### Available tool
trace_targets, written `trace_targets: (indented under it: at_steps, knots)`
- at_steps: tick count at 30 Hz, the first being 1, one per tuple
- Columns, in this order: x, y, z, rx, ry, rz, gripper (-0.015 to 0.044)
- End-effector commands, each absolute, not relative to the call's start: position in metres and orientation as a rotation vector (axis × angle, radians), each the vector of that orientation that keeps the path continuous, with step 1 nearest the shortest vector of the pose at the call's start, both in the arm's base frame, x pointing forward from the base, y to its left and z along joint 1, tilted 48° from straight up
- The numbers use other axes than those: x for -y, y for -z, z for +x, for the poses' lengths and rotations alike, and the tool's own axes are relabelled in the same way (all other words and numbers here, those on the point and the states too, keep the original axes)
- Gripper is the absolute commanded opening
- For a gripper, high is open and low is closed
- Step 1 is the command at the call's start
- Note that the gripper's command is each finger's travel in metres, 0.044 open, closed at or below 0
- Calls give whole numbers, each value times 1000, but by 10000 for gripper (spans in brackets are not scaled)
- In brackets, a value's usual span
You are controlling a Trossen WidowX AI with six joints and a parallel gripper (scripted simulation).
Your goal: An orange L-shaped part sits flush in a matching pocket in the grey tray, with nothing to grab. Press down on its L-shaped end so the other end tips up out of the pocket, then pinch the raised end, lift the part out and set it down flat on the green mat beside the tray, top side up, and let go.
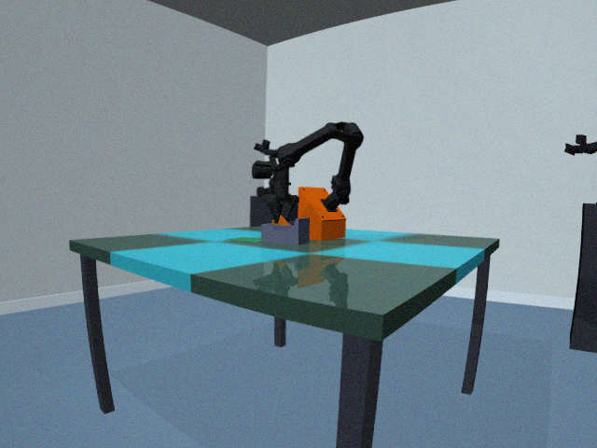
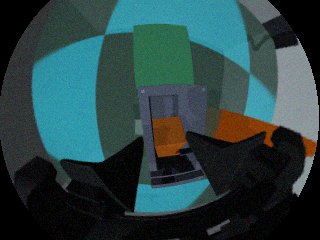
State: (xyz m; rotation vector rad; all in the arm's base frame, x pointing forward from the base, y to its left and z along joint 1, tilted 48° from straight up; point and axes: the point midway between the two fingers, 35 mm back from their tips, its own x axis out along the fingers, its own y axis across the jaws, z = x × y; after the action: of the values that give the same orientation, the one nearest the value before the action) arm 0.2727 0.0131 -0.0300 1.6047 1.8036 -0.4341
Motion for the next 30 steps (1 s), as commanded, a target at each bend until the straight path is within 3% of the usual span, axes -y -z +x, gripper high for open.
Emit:
trace_targets:
  at_steps: [1,6,16,19,30]
  knots:
    - [-17,32,270,-1810,439,1615,280]
    - [-14,31,272,-1805,434,1605,149]
    - [-14,31,272,-1805,434,1605,82]
    - [-14,31,272,-1805,434,1605,3]
    - [-9,26,272,-1806,436,1608,0]
